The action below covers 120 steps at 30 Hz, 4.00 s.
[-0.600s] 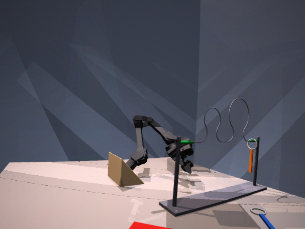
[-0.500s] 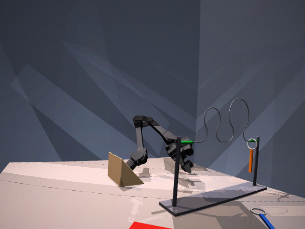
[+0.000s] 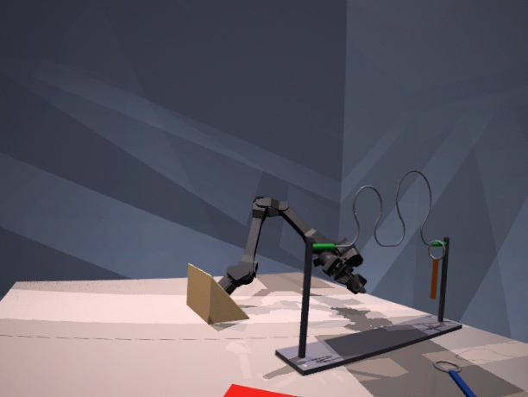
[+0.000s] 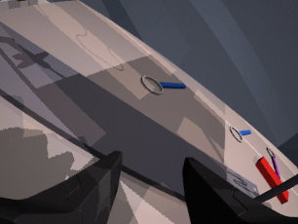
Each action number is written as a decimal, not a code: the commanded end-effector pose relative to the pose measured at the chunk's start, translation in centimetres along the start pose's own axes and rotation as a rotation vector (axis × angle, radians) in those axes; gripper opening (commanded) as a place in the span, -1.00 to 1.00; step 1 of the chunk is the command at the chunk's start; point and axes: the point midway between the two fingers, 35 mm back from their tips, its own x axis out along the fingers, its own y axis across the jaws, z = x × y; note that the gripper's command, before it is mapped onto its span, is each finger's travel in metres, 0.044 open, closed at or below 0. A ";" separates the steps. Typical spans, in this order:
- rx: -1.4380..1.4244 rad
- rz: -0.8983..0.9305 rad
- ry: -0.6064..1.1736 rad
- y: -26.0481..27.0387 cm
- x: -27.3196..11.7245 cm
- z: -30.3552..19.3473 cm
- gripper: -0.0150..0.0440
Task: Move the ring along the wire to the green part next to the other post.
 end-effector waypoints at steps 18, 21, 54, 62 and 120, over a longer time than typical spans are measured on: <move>0.466 -0.018 -0.320 16.3 3.6 5.7 0.05; 0.525 -0.020 -0.348 17.9 3.6 5.4 0.05; 0.526 -0.017 -0.355 15.7 7.7 11.9 0.05; 0.526 -0.017 -0.356 15.7 8.9 12.3 0.05; 0.524 -0.015 -0.359 15.1 13.2 13.9 0.05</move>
